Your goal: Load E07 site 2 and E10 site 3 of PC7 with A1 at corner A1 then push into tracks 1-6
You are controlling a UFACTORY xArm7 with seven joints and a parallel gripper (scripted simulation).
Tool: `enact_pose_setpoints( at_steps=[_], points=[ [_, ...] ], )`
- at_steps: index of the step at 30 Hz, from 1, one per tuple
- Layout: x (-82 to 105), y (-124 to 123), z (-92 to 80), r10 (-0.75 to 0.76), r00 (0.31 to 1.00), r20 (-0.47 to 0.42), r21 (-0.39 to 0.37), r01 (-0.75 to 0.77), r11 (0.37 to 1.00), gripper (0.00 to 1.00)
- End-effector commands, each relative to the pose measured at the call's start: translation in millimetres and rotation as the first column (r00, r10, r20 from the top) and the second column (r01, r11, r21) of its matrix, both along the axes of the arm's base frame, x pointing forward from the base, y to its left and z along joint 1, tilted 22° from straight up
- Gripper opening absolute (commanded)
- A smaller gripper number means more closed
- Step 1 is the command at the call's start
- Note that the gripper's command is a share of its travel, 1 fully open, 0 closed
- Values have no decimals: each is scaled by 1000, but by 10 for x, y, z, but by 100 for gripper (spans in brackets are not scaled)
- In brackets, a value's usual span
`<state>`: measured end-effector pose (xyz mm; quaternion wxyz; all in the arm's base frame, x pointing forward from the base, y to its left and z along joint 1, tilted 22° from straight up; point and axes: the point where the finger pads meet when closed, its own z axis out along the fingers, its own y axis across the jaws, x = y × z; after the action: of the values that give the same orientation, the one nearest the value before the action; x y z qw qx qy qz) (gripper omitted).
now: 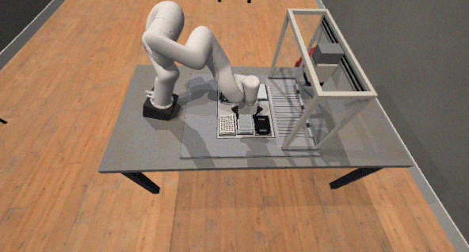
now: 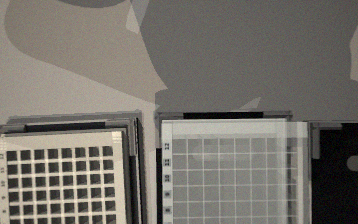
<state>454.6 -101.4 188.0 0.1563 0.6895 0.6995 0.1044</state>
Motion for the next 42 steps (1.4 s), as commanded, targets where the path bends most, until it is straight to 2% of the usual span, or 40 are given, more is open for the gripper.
enact_pose_setpoints(
  at_steps=[1, 42],
  points=[
    [11, -1, 7, 0, 1000, 3, 0, 0, 1000, 100],
    [100, -18, -223, 0, 1000, 3, 0, 0, 1000, 100]
  ],
)
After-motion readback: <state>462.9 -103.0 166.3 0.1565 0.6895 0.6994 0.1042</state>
